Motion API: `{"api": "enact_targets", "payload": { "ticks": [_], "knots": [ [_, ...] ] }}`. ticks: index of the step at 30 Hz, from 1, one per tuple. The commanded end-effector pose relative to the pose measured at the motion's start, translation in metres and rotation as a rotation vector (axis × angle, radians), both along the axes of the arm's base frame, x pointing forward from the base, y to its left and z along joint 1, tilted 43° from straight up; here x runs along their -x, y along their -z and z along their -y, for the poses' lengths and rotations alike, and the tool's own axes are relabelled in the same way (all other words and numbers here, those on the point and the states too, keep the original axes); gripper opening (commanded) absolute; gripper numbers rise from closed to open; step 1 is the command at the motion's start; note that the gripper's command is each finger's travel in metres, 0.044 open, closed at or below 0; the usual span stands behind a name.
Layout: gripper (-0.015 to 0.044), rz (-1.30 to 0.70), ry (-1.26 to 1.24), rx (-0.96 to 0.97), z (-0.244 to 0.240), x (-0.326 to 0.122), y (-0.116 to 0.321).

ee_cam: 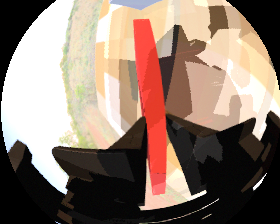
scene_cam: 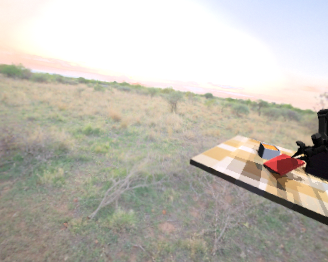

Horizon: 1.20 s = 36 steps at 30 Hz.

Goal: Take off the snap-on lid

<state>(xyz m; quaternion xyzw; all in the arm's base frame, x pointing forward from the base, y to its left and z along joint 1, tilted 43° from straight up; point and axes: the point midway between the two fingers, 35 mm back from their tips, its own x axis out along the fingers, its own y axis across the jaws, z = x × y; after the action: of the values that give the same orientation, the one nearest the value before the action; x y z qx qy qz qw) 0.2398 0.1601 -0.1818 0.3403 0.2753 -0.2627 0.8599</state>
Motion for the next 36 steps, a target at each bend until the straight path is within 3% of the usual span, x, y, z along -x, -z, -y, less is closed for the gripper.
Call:
{"api": "enact_targets", "payload": {
  "ticks": [1,36],
  "knots": [
    [0.0000,-0.016,0.011,0.012,0.009,0.002,0.007],
    [0.0000,-0.016,0.011,0.014,0.028,0.003,0.027]
  ]
}}
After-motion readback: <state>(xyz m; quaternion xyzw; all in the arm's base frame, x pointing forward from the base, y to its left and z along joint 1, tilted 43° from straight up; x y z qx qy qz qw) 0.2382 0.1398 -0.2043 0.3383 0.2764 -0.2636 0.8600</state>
